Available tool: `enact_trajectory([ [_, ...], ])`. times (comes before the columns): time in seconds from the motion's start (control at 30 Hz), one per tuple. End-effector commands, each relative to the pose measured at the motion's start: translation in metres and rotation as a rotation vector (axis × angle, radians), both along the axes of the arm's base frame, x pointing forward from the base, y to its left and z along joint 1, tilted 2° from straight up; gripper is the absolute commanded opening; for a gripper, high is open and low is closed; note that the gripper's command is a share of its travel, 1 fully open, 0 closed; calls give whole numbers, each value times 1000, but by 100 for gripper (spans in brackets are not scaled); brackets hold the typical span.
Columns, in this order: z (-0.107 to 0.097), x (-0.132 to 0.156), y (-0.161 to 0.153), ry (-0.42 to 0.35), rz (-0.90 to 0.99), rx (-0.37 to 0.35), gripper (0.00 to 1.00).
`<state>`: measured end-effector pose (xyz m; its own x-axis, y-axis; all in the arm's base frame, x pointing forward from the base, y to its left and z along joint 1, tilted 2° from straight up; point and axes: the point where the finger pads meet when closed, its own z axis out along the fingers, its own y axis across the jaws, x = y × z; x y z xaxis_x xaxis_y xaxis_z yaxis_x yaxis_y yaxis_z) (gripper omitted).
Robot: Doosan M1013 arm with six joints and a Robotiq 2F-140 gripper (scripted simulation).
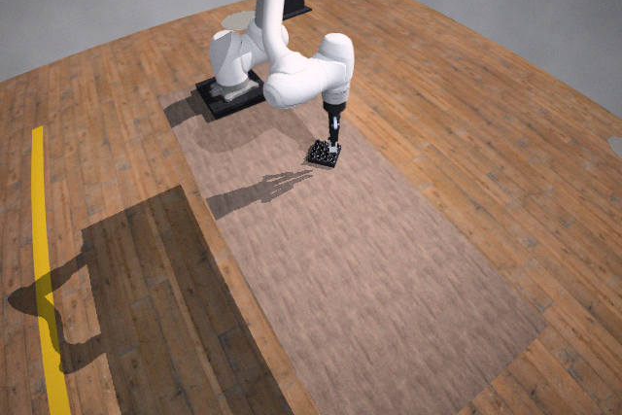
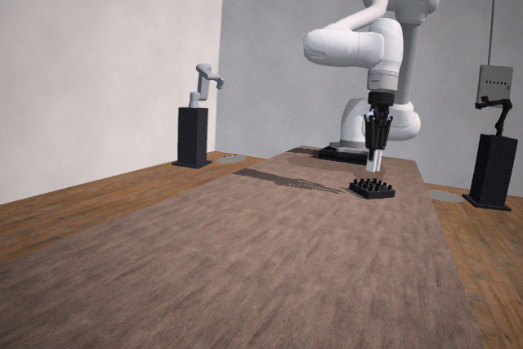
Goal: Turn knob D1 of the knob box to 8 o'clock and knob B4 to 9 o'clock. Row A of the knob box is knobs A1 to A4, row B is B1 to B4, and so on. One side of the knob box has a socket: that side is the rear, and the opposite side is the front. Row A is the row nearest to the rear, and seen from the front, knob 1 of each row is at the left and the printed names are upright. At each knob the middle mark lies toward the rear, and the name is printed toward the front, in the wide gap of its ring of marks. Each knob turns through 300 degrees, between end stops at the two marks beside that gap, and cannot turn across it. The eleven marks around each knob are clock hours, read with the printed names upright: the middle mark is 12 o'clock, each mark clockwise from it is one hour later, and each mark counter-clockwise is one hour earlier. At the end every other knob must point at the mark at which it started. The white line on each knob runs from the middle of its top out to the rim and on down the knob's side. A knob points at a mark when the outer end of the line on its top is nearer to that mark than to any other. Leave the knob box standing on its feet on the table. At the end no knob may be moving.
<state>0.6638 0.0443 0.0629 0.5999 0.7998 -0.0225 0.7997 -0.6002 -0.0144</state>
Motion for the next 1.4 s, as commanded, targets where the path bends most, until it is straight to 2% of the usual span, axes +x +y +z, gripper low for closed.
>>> enact_trajectory([
  [0.0, 0, 0, 0, 0, 0, 0, 12],
  [0.73, -3, 0, 0, 0, 0, 0, 12],
  [1.37, -21, -1, 0, 0, 0, 0, 12],
])
